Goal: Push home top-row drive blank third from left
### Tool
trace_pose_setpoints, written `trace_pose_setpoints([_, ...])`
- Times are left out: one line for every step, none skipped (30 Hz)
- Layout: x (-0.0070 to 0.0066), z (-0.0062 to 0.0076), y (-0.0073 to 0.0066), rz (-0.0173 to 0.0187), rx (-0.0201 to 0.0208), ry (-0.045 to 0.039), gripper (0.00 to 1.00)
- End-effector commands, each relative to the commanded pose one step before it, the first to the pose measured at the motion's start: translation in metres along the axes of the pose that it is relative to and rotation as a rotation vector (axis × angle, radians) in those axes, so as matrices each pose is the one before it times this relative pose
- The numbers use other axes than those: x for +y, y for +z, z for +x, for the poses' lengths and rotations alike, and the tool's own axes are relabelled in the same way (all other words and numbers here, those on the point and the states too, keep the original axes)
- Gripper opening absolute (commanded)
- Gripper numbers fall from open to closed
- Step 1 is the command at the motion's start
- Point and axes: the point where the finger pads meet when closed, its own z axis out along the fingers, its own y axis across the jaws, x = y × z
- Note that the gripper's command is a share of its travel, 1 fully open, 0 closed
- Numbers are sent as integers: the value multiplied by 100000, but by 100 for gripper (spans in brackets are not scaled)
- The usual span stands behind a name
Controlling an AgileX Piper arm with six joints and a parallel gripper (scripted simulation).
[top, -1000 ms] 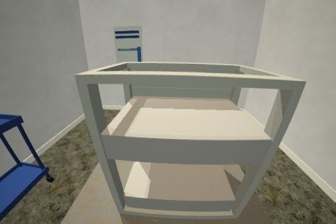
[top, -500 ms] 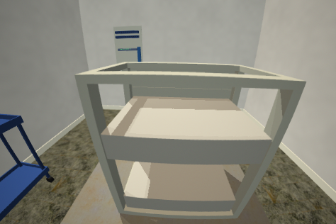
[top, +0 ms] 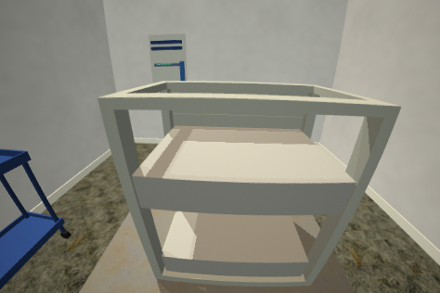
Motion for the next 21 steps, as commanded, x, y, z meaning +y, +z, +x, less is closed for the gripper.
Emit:
trace_pose_setpoints([373, 90, -181, -1498, -756, -564, 100])
trace_pose_setpoints([164, 8, -43, -653, -337, -182, 100])
trace_pose_setpoints([187, 9, -49, -745, -386, -206, 100])
trace_pose_setpoints([212, 9, -56, -840, -437, -229, 100])
trace_pose_setpoints([0, 0, 0, 0, 0, 0, 100])
trace_pose_setpoints([0, 0, 0, 0, 0, 0, 100])
trace_pose_setpoints([237, 10, -63, -939, -490, -252, 100])
trace_pose_setpoints([262, 10, -70, -1039, -545, -274, 100])
trace_pose_setpoints([289, 10, -78, -1142, -602, -295, 100])
trace_pose_setpoints([315, 10, -86, -1245, -661, -314, 100])
trace_pose_setpoints([342, 10, -94, -1350, -721, -332, 100])
trace_pose_setpoints([369, 9, -102, -1454, -783, -347, 100])
trace_pose_setpoints([397, 8, -110, -1559, -846, -360, 100])
trace_pose_setpoints([424, 7, -119, -1662, -910, -371, 100])
trace_pose_setpoints([450, 5, -128, -1764, -976, -378, 100])
trace_pose_setpoints([477, 2, -137, -1865, -1042, -382, 100])
trace_pose_setpoints([503, -1, -146, -1962, -1110, -382, 100])
trace_pose_setpoints([528, -5, -156, -2057, -1179, -378, 100])
trace_pose_setpoints([553, -9, -166, -2148, -1248, -370, 100])
trace_pose_setpoints([576, -14, -176, -2235, -1319, -358, 100])
trace_pose_setpoints([599, -20, -186, -2318, -1390, -342, 100])
